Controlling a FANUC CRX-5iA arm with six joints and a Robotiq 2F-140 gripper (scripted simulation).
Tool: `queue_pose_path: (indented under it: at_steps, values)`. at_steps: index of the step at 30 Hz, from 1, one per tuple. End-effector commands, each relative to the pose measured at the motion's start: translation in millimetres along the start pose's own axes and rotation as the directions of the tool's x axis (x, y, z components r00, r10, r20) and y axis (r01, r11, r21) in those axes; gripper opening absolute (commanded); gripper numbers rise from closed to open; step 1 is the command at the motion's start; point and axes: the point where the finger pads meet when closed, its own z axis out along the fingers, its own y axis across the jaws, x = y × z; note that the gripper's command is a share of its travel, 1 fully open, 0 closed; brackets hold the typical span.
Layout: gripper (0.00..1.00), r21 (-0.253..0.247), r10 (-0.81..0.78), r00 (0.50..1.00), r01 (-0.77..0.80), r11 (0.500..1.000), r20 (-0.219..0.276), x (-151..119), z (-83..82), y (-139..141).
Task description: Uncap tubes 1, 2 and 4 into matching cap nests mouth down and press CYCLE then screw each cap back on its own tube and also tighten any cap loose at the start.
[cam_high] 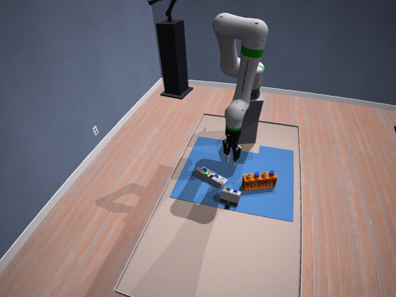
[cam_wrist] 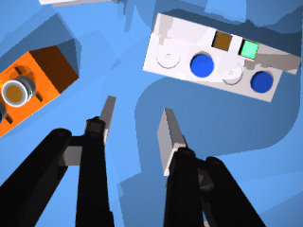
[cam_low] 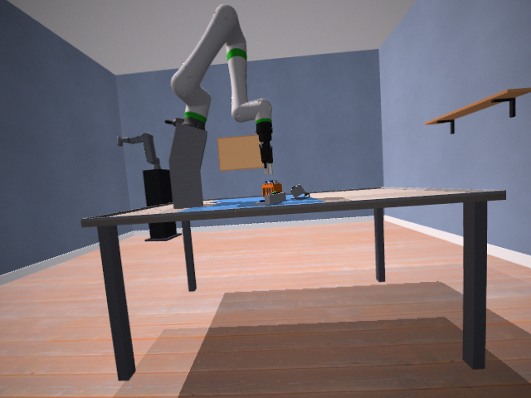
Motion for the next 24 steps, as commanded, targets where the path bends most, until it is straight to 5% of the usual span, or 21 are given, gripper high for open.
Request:
queue_pose_path:
  at_steps: [1, 11, 20, 24]
  values:
    - [0.29, -0.005, -0.002, 1.0, 0.002, 1.0, 0.024, 17, 0.3, 29]
    - [0.29, -0.005, -0.002, 1.0, 0.002, 1.0, 0.024, 44, 0.7, 80]
    - [0.29, -0.005, -0.002, 1.0, 0.002, 1.0, 0.024, 48, 0.8, 87]
    - [0.29, -0.005, -0.002, 1.0, 0.002, 1.0, 0.024, 47, 20.8, 87]
